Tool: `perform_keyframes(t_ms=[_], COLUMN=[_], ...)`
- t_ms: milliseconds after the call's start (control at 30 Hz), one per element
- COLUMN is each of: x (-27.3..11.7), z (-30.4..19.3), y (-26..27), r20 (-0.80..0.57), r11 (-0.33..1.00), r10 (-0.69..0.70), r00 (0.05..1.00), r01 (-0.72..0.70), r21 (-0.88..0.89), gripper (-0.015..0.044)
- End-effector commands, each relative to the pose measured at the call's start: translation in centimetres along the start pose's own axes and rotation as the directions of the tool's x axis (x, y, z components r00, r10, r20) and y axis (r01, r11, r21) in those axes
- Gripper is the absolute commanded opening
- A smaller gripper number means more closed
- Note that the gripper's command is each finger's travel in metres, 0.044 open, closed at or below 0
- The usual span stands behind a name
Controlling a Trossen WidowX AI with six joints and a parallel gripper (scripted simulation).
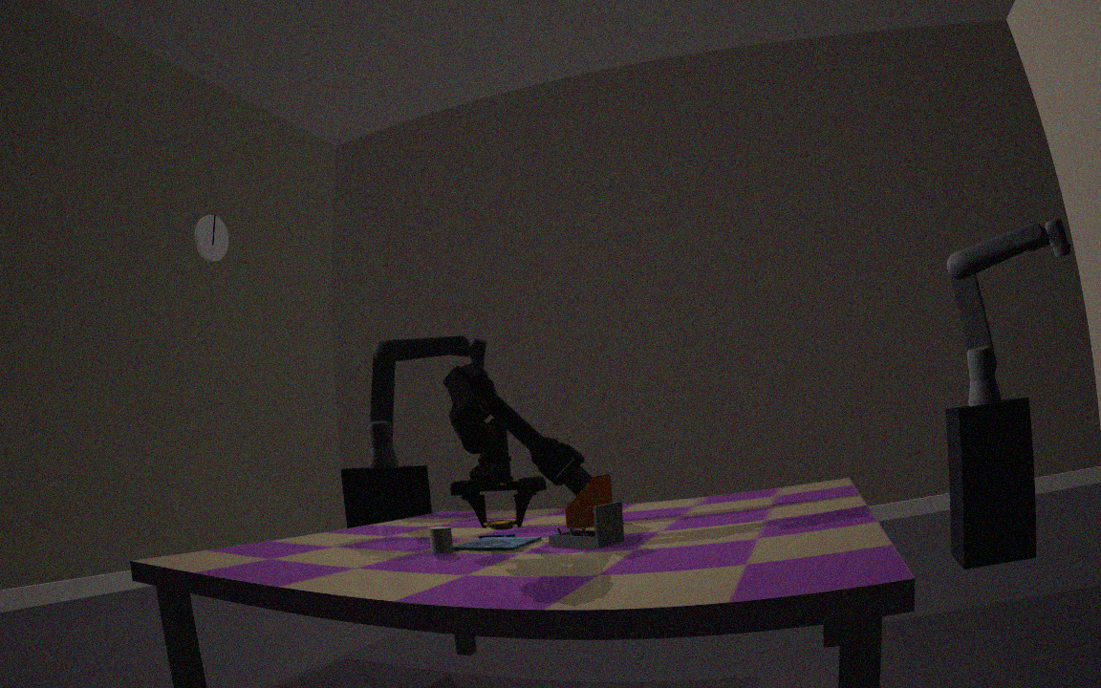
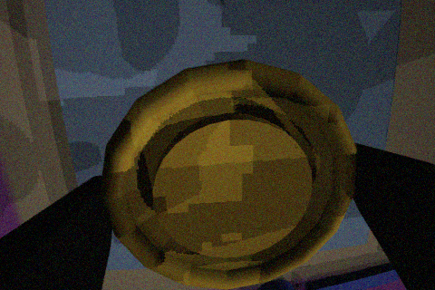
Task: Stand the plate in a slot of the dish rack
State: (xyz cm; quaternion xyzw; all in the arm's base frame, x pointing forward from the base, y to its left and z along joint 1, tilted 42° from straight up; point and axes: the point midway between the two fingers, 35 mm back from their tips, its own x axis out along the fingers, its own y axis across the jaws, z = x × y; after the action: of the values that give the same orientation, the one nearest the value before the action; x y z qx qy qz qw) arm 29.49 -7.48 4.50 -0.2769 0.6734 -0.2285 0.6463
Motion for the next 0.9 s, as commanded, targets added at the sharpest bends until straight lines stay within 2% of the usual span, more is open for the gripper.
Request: perform_keyframes(t_ms=[0,867], x=[-2.1,-12.8], z=[0.5,1.3], y=[0.2,0.5], r20=[0.007,0.002], r11=[1.0,1.0], r10=[0.01,0.007], r00=[1.0,1.0], r01=[-0.01,-0.007], r21=[0.003,0.004], gripper=[0.0,0.0])
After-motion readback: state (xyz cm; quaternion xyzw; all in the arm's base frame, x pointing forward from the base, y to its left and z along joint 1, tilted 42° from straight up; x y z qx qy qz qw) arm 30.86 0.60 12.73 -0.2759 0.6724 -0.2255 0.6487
